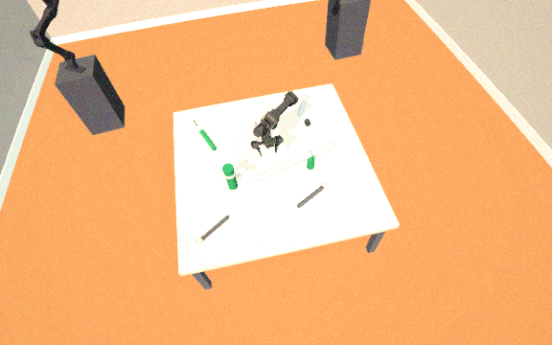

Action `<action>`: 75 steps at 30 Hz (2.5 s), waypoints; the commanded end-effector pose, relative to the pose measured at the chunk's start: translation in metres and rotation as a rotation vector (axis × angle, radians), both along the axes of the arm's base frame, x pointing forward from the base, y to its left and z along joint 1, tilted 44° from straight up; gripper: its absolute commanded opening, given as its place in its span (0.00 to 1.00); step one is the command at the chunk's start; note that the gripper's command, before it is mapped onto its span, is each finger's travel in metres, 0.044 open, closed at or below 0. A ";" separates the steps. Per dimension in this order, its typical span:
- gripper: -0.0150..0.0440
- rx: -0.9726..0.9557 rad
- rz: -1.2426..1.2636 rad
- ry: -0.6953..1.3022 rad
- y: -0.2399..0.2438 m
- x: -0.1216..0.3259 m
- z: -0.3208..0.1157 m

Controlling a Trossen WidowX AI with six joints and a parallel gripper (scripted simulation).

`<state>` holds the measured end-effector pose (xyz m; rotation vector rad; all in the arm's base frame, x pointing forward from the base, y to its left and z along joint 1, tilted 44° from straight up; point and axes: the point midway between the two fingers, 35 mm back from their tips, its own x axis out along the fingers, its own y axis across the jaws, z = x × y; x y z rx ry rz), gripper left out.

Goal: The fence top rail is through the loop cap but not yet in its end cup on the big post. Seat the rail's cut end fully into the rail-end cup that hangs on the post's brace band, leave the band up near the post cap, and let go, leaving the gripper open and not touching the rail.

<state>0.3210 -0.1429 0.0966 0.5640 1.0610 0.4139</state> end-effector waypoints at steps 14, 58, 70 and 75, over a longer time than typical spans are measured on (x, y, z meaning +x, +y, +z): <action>1.00 -0.276 1.354 -0.690 0.076 0.014 -0.051; 1.00 -0.275 1.367 -0.702 0.115 0.013 -0.092; 1.00 -0.275 1.367 -0.701 0.129 0.013 -0.107; 1.00 -0.275 1.367 -0.701 0.134 0.013 -0.113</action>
